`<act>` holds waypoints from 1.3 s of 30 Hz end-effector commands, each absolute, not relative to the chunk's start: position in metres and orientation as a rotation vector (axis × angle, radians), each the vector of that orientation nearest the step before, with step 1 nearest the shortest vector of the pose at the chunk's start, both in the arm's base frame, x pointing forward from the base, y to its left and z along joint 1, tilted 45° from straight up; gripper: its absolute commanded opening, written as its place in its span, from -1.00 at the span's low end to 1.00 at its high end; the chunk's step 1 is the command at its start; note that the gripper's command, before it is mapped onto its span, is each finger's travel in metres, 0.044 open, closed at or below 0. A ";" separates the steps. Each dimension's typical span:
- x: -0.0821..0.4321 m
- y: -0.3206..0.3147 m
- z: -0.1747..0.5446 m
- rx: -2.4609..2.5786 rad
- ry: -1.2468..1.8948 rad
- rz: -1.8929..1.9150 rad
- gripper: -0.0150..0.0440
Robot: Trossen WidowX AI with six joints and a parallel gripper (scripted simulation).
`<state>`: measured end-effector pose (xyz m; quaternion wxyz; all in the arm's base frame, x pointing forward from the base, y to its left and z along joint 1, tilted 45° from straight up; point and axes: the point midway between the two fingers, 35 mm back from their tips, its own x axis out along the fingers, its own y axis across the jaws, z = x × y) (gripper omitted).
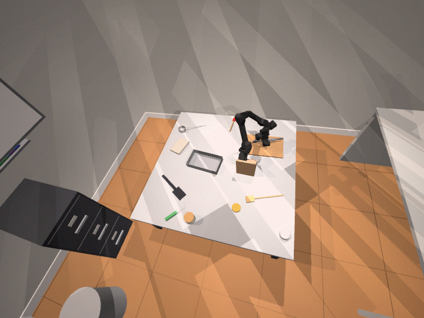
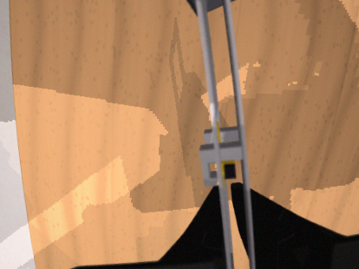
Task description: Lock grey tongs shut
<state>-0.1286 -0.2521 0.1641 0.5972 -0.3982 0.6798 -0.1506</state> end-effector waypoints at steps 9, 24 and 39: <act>-0.129 -0.253 0.164 -0.923 1.578 -0.350 -0.38; -0.129 -0.253 0.164 -0.923 1.578 -0.350 0.96; -0.050 -0.240 0.187 -0.883 1.578 -0.307 1.00</act>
